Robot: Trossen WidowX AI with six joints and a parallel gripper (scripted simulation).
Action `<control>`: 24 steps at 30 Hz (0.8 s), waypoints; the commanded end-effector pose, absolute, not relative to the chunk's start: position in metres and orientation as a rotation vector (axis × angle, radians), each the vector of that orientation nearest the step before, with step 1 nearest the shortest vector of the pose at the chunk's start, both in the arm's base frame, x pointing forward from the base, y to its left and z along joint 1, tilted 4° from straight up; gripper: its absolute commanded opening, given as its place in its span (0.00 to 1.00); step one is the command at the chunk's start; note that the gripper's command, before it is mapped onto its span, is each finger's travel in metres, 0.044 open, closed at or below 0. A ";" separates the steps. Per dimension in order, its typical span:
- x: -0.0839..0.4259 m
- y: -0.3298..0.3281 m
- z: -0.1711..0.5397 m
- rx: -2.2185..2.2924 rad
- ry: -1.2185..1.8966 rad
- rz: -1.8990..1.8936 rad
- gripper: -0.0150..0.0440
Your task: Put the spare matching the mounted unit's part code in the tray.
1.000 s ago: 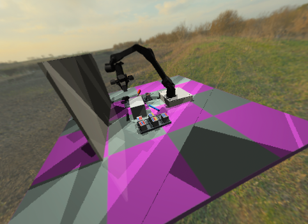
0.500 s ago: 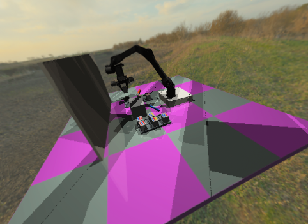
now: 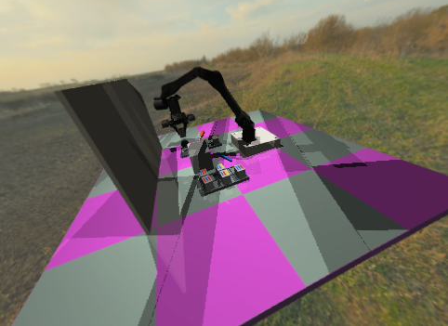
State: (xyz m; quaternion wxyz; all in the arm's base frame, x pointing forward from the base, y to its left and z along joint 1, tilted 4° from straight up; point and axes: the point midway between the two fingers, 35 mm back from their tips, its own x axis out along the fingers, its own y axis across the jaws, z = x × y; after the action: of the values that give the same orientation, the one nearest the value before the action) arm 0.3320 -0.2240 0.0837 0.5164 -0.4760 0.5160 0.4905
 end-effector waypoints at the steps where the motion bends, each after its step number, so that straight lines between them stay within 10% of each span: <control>1: 0.331 -0.224 0.078 -1.145 1.239 1.187 0.25; 24: 0.331 -0.224 0.059 -1.145 1.239 1.187 0.25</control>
State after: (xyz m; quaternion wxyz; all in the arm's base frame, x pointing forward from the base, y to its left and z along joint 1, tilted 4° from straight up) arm 0.3322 -0.2241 0.0636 0.5163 -0.4760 0.5160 0.4905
